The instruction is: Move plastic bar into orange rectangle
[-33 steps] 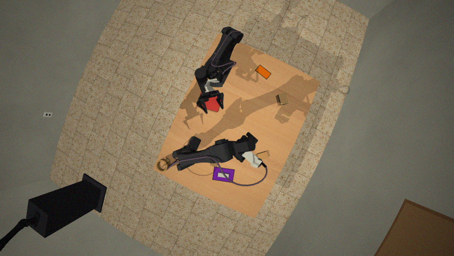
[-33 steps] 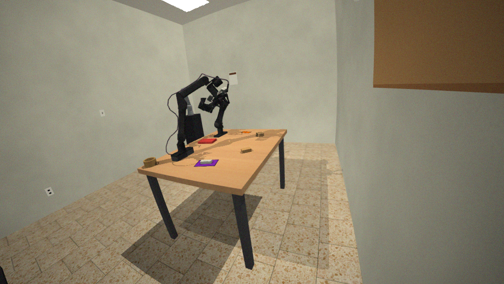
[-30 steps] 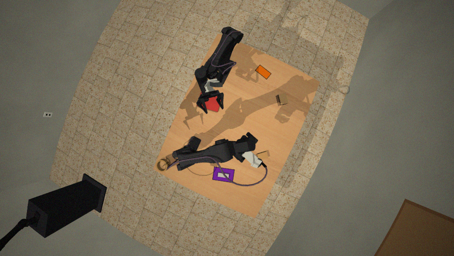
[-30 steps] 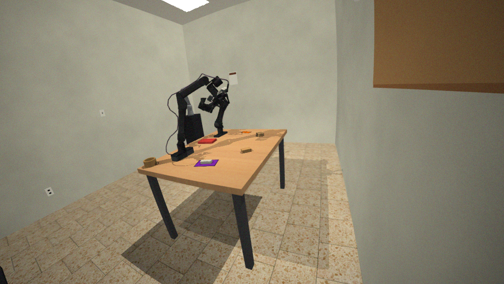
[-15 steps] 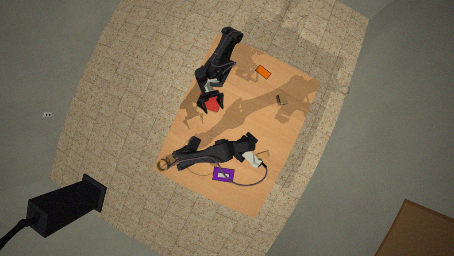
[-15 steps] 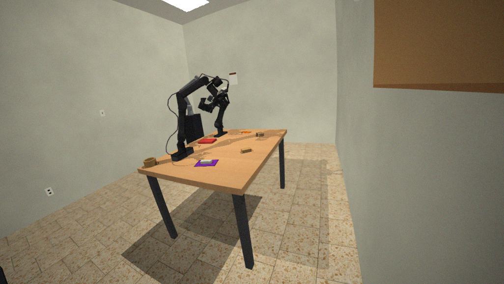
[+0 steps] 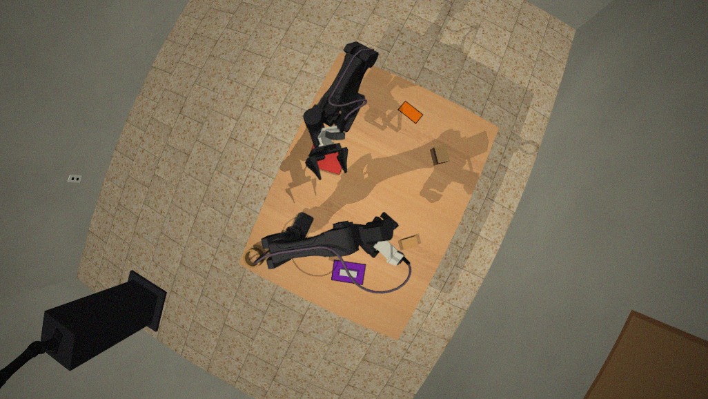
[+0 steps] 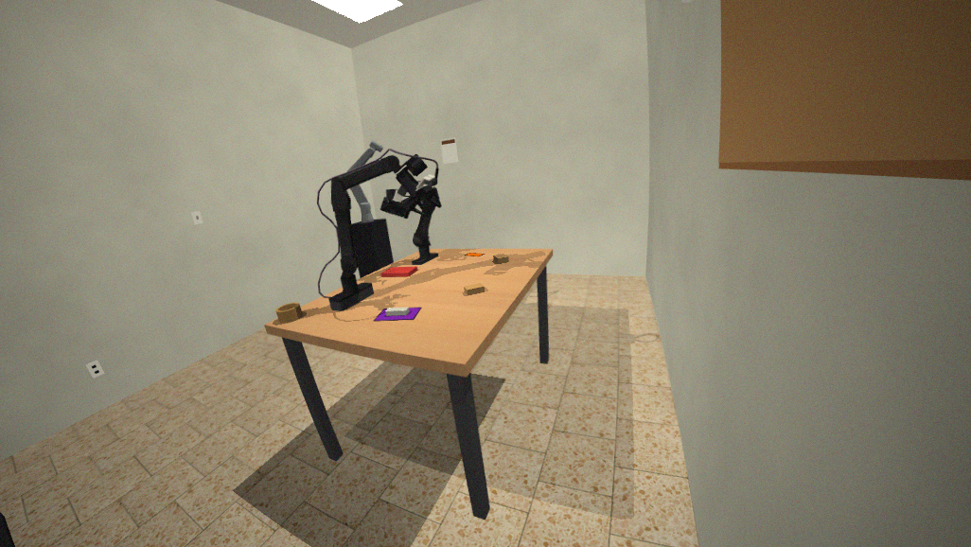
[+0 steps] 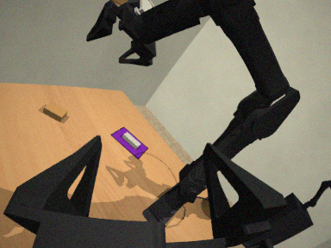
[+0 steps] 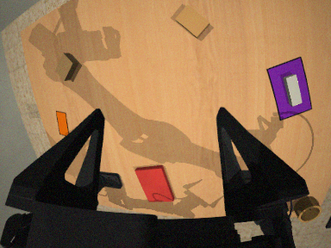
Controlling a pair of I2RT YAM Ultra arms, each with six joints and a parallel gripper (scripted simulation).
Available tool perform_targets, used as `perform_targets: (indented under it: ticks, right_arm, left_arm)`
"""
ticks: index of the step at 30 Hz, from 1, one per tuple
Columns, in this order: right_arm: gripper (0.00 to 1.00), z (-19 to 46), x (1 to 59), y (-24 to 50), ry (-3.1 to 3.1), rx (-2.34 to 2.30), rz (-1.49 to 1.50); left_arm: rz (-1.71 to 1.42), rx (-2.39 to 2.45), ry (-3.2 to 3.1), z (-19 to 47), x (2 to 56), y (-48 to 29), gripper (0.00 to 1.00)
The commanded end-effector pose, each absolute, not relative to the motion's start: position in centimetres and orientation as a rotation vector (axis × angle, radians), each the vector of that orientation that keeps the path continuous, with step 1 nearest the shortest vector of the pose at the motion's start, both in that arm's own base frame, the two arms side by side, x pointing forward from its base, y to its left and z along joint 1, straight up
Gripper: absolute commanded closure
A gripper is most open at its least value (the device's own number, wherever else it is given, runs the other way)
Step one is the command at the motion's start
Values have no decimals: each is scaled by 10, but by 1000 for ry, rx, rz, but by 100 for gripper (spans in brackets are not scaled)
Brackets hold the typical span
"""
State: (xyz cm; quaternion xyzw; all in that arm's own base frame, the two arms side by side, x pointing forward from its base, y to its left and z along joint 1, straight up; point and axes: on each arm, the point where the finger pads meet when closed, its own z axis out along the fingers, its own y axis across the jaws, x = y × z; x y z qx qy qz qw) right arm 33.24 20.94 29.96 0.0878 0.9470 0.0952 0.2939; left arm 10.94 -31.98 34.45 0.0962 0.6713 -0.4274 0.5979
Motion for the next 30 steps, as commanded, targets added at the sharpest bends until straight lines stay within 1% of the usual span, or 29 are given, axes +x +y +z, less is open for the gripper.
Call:
perform_targets:
  ticks: [1,5,11,16,18,24,30]
  right_arm:
    - [0,314,342,201,2413,218,287]
    - [0,293,338,176,2396,214,242]
    - [0,253,331,132,2347,198,166]
    - [0,222,330,98,2282,157,130]
    - [0,222,330,98,2282,157,130]
    - [0,179,325,46,2213,134,51]
    - [0,140,318,2,2167,137,-20]
  left_arm:
    - [-986,329,1537,351,106,-336,0]
    - [-916,512,1516,343,114,-368,0]
    - [-786,793,1492,315,147,-422,0]
    - [-721,976,1476,287,178,-450,0]
    - [-721,976,1476,287,178,-450,0]
    - [-671,1075,1485,260,215,-465,0]
    - [-643,1063,1511,251,235,-466,0]
